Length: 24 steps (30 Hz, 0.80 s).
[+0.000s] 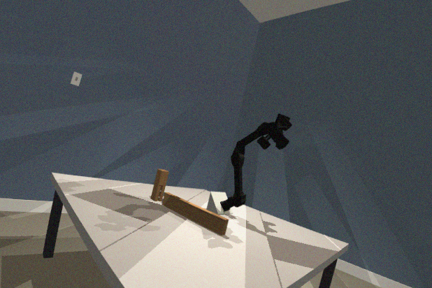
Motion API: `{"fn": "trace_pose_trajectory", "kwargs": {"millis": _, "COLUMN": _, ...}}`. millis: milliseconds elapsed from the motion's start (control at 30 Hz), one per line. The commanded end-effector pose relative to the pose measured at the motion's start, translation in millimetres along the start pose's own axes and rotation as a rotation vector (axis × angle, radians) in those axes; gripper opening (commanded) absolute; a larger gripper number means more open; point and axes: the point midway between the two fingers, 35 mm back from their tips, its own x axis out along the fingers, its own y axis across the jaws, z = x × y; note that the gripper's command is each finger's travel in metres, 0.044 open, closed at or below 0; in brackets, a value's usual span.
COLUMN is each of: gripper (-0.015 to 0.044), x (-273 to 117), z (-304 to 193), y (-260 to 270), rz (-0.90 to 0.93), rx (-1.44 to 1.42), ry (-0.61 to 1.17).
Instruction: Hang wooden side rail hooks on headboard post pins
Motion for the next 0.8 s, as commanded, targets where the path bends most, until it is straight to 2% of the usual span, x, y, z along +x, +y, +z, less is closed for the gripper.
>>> {"fn": "trace_pose_trajectory", "kwargs": {"millis": 0, "gripper": 0.0426, "x": -1, "z": 1, "y": 0, "rz": -0.001, "rx": 0.004, "ry": 0.003}}
{"fn": "trace_pose_trajectory", "kwargs": {"millis": 100, "gripper": 0.044, "x": -8, "z": 15, "y": -7, "rz": -0.018, "rx": 0.046, "ry": 0.033}}
{"fn": "trace_pose_trajectory", "kwargs": {"millis": 400, "gripper": 0.044, "x": -7, "z": 101, "y": -24, "rz": -0.084, "rx": 0.133, "ry": 0.076}}
{"fn": "trace_pose_trajectory", "kwargs": {"millis": 767, "gripper": 0.044, "x": 40, "z": 187, "y": -10, "rz": -0.131, "rx": 0.248, "ry": 0.118}}
